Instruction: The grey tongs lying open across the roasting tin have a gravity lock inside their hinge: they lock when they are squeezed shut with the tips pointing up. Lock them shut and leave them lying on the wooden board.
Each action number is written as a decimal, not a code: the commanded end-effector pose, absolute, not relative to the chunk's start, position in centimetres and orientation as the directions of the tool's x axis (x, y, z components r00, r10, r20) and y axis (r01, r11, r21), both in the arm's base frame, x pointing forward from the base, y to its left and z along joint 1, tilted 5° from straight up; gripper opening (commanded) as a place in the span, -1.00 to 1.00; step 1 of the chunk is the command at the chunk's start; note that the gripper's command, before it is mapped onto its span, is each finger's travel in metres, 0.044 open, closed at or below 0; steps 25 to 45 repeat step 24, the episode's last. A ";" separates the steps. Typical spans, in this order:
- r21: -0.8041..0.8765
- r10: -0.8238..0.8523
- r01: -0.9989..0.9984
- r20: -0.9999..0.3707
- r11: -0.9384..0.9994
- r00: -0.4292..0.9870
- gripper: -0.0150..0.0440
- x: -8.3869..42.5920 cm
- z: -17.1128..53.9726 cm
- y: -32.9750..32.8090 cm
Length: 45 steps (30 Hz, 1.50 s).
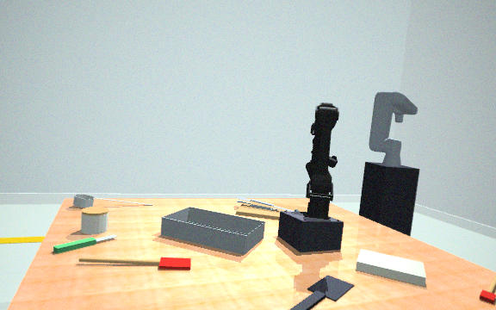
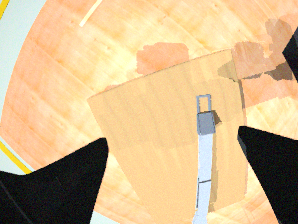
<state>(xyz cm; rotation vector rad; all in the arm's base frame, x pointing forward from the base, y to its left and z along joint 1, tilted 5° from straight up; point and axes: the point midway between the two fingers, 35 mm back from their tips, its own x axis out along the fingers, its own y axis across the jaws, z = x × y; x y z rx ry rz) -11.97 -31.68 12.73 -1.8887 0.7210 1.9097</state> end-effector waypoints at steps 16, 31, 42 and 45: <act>0.102 -0.097 -0.580 -0.994 -0.808 -0.041 1.00 -11.7 17.8 -30.7; 0.102 -0.097 -0.580 -0.994 -0.808 -0.041 1.00 -11.7 17.8 -30.7; 0.102 -0.097 -0.580 -0.994 -0.808 -0.041 1.00 -11.7 17.8 -30.7; 0.102 -0.097 -0.580 -0.994 -0.808 -0.041 1.00 -11.7 17.8 -30.7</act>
